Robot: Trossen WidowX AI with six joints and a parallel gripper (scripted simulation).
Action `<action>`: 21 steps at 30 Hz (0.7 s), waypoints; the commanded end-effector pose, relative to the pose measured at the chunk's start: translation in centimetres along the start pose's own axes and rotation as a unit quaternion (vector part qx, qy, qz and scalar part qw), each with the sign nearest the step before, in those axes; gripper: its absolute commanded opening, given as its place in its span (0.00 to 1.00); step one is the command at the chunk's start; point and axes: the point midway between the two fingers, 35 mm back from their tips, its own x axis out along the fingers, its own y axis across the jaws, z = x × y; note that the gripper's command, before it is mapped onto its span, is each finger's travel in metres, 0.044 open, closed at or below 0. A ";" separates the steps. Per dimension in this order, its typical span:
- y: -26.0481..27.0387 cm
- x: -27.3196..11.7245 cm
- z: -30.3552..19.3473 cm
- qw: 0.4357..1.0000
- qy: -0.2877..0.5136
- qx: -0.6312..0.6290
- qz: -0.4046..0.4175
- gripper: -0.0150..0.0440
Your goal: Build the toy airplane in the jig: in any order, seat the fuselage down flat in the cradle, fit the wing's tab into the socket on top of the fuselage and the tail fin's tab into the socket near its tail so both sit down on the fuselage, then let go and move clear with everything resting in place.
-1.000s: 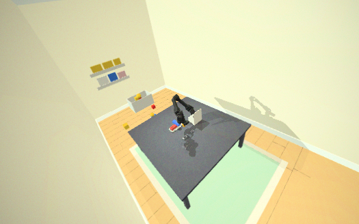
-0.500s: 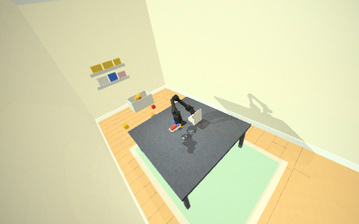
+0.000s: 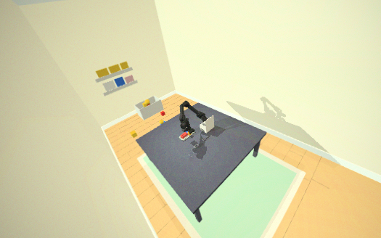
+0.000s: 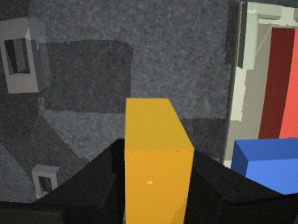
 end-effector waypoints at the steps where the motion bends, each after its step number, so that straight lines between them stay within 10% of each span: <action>1: -1.0 0.0 0.6 1.000 -0.005 -0.002 -0.003 0.25; 21: -6.6 0.7 2.4 1.000 -0.008 -0.014 -0.024 0.25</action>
